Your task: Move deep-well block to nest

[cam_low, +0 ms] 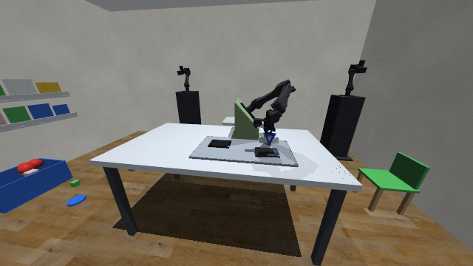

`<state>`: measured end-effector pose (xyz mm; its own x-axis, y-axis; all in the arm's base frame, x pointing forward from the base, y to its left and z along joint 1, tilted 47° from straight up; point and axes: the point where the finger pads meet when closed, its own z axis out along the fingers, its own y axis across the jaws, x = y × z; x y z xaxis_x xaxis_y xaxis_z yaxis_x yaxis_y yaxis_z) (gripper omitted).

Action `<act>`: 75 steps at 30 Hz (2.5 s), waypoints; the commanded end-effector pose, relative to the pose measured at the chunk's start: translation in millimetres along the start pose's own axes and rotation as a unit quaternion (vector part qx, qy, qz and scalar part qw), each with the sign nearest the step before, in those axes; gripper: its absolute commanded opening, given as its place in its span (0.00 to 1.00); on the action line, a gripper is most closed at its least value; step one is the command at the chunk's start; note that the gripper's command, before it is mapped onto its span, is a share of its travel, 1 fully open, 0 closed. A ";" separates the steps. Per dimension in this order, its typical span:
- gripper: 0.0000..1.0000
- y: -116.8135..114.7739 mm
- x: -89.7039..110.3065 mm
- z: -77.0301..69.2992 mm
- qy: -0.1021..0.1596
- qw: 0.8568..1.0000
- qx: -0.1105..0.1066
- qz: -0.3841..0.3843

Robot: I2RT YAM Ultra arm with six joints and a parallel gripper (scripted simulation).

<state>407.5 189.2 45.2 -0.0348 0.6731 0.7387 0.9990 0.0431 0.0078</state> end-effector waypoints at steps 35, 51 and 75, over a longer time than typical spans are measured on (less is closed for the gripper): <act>0.00 7.0 -3.9 43.4 -0.002 1.000 -0.012 0.005; 0.00 7.5 -3.7 65.5 -0.002 1.000 -0.012 0.005; 0.00 6.0 -2.6 66.9 -0.002 1.000 -0.012 0.005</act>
<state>407.6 241.2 -5.7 -0.0219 0.6726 0.7397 0.9995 0.0299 0.0024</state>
